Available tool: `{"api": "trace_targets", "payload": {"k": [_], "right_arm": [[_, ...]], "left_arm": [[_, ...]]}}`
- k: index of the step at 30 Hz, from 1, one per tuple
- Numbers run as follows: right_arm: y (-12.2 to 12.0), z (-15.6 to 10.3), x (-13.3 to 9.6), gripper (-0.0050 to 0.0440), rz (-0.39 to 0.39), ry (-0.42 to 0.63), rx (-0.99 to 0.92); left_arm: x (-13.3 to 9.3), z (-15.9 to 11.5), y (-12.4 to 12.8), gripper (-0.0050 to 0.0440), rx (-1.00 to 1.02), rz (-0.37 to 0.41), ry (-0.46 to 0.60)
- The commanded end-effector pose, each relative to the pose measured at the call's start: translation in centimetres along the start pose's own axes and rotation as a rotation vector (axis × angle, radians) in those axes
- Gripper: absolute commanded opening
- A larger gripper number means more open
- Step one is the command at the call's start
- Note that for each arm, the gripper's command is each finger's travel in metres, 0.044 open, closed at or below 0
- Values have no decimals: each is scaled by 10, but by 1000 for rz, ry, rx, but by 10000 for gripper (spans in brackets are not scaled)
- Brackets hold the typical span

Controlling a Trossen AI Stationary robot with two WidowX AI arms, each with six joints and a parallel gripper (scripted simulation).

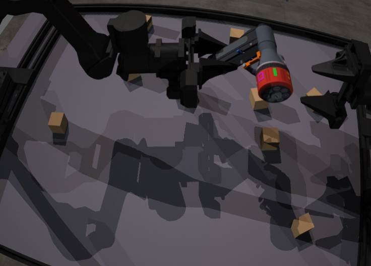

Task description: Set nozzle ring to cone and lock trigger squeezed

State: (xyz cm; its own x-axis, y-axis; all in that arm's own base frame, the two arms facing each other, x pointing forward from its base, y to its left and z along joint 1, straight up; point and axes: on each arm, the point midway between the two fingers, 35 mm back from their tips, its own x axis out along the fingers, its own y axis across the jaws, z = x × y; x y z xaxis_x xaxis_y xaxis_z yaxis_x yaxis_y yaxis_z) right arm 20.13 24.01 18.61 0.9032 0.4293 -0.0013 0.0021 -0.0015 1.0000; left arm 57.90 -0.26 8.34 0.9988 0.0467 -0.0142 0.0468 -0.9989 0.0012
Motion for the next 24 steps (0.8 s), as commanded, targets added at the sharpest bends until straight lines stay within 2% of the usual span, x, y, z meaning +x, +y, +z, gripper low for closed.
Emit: {"api": "trace_targets", "payload": {"k": [1, 24], "right_arm": [[1, -1, 8, 400, 1, 2, -2], [2, -1, 42, 400, 1, 2, -2]], "left_arm": [[0, -4, 1, 0, 1, 0, 14], [0, -4, 1, 0, 1, 0, 14]]}}
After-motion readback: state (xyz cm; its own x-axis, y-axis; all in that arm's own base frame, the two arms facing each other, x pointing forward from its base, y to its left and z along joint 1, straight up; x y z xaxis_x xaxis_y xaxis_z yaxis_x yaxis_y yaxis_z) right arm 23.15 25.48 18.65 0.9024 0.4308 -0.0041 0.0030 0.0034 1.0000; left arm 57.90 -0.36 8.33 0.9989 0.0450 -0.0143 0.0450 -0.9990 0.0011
